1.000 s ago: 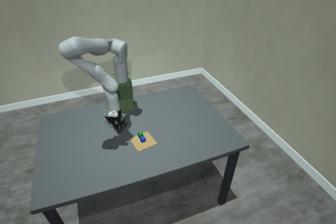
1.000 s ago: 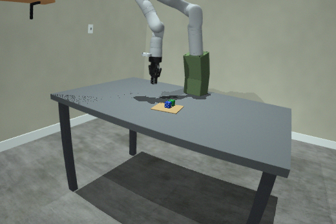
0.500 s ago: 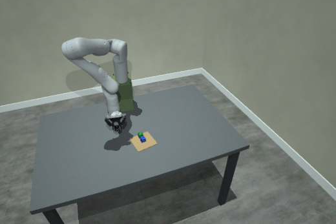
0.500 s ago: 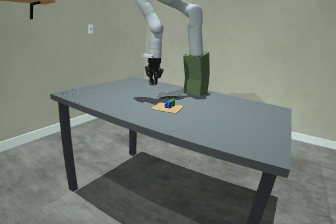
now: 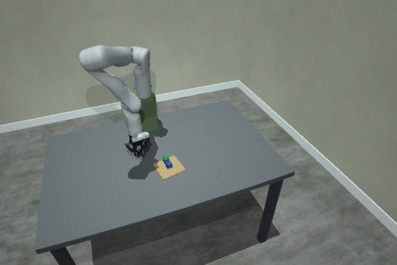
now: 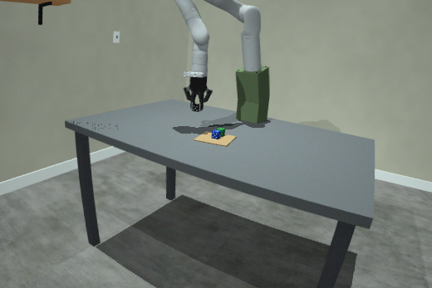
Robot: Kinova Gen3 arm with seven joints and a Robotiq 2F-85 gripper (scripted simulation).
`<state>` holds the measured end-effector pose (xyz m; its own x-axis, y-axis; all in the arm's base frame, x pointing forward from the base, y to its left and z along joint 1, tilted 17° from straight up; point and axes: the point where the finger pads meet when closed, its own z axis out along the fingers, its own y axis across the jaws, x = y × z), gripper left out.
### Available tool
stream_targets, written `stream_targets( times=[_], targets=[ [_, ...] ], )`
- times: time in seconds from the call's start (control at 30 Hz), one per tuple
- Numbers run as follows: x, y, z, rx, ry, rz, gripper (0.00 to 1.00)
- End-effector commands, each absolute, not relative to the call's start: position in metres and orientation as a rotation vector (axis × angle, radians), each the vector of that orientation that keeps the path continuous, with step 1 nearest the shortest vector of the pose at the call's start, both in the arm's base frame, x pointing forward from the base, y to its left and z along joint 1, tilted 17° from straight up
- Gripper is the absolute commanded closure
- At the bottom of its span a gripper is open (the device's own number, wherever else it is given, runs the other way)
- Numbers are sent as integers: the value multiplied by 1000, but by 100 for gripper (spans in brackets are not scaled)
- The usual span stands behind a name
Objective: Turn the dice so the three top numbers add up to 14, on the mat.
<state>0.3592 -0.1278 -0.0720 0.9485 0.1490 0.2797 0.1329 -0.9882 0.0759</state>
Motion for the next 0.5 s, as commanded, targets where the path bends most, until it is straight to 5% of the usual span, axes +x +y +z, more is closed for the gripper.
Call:
stream_targets(
  times=[0.0,0.47],
  targets=[
    [360,-127,-71,3044,228,446,74],
    [358,-128,-73,3037,236,484,74]
  ],
)
